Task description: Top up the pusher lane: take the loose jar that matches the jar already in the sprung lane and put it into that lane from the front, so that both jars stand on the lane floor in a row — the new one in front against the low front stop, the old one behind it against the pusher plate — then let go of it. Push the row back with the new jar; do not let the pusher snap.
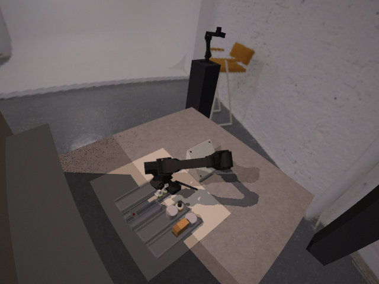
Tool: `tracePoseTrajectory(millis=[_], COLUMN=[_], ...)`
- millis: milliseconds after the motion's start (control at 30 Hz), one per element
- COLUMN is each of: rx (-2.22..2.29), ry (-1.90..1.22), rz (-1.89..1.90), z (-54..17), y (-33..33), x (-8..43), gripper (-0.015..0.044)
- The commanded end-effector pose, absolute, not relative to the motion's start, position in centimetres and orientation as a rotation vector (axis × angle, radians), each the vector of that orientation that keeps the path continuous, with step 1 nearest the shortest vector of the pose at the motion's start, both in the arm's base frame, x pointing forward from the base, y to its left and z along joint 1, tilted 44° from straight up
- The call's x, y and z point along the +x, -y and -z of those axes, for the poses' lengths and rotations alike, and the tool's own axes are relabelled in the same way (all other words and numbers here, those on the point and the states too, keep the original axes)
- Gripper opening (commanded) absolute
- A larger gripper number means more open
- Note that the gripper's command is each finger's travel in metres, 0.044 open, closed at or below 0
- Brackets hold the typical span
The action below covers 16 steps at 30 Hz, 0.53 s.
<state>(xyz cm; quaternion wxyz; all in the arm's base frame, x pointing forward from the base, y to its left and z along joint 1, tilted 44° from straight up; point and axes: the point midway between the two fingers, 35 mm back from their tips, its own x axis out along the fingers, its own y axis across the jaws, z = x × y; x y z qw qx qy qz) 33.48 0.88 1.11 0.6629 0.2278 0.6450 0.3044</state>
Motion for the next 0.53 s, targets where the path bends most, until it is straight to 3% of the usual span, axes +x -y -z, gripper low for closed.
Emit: tracePoseTrajectory(millis=[0, 500], rx=[0.504, 0.504], ry=[-1.463, -1.466], rz=[-0.694, -0.691], z=[-1.2, -0.9], y=[-0.8, 0.0], x=[33.3, 28.5], gripper=[0.0280, 0.0280])
